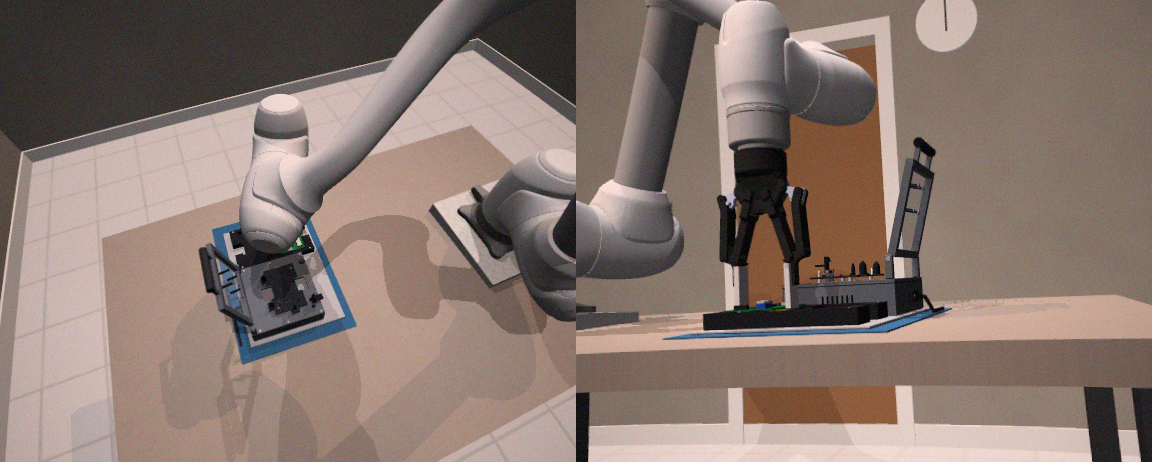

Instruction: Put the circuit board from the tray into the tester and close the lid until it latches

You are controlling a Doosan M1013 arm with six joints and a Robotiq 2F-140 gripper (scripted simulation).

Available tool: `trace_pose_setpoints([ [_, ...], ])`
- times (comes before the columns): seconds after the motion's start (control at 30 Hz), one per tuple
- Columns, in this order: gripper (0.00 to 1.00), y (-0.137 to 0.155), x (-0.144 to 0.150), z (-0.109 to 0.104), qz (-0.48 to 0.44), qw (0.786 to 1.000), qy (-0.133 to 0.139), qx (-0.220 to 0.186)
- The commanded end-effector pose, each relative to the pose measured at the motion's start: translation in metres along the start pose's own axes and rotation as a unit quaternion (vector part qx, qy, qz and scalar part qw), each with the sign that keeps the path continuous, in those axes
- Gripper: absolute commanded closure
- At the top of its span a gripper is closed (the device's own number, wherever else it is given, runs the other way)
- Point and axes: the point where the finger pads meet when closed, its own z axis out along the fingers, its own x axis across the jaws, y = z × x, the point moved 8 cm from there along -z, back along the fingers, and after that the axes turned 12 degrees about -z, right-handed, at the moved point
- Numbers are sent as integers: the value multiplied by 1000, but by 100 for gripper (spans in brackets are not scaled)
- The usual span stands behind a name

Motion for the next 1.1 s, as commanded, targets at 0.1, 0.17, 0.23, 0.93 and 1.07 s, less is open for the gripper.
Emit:
trace_pose_setpoints([
  [0.1,54,0,0,-6,0,1000,0,0],
  [0.17,54,0,0,-8,0,1000,0,0],
  [0.23,54,0,0,-9,0,1000,0,0],
  [0.93,54,0,0,-19,0,1000,0,0],
  [1.07,54,0,0,-19,0,1000,0,0],
])
